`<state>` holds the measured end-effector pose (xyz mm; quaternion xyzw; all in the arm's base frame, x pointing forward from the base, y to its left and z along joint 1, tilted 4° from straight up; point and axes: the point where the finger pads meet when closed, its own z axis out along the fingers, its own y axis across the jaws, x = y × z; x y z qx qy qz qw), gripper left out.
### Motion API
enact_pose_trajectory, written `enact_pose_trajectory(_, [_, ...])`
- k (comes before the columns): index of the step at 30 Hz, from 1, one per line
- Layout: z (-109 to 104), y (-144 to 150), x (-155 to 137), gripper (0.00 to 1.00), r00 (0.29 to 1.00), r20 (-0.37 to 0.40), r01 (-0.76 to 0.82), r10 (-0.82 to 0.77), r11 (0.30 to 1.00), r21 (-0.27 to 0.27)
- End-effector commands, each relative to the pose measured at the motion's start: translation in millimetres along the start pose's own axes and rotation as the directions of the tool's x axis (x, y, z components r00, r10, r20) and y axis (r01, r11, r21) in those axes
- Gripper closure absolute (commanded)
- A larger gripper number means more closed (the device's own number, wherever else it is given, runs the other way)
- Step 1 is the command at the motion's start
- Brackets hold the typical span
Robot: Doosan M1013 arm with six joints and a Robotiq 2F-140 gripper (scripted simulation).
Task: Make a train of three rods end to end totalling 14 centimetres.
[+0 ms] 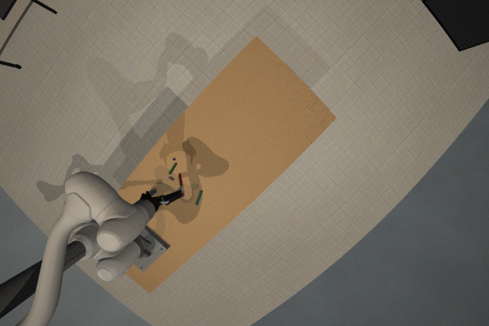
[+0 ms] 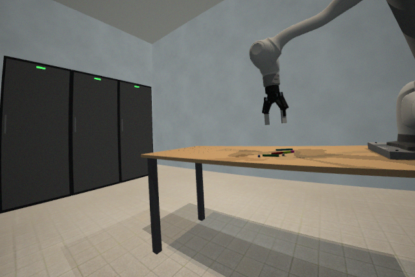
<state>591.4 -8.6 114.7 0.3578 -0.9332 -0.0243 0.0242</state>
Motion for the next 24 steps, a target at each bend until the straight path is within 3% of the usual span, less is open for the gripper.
enact_pose_trajectory(1, [-10,0,0,0.00,1.000,0.000,0.000,0.000,1.000,0.000])
enact_pose_trajectory(10, [-25,0,0,0.00,1.000,0.000,0.000,0.000,1.000,0.000])
enact_pose_trajectory(24, [-26,0,0,0.00,1.000,0.000,0.000,0.000,1.000,0.000])
